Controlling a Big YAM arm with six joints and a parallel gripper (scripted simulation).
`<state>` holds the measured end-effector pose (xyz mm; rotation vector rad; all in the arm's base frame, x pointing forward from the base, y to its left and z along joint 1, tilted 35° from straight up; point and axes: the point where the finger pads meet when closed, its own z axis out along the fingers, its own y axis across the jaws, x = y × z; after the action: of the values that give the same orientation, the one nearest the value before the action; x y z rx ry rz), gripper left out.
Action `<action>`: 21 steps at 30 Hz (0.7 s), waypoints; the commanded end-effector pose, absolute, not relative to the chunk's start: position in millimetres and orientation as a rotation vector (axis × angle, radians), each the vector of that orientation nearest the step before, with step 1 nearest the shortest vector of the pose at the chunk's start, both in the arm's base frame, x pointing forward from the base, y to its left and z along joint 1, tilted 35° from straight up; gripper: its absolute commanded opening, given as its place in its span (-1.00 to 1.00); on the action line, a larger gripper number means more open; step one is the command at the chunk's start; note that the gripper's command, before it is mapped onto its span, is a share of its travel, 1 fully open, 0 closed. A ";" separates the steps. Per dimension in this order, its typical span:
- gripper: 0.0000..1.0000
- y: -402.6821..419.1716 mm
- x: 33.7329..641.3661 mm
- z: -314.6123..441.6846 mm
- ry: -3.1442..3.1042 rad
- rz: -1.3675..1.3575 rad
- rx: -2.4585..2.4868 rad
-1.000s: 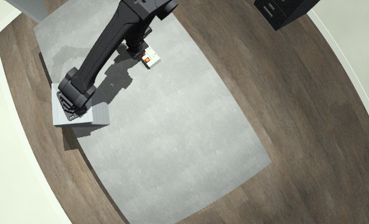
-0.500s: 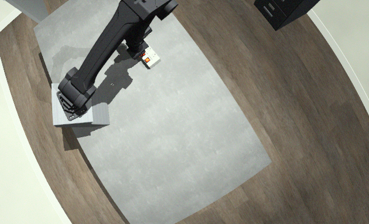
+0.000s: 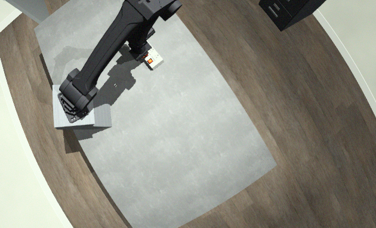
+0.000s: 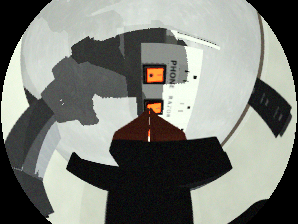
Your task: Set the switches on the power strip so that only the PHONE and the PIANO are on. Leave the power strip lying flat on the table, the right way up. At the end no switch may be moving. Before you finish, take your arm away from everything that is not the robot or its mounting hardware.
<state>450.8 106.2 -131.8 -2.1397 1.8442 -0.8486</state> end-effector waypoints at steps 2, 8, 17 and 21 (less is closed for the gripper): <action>-1.00 102.7 457.1 -134.9 1.839 -0.854 -2.136; -1.00 102.0 458.7 -137.4 1.839 -0.854 -2.136; -1.00 101.8 459.3 -138.4 1.839 -0.854 -2.136; -1.00 101.8 459.3 -138.5 1.839 -0.854 -2.136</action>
<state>451.8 105.1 -135.6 -2.1448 1.8422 -0.8487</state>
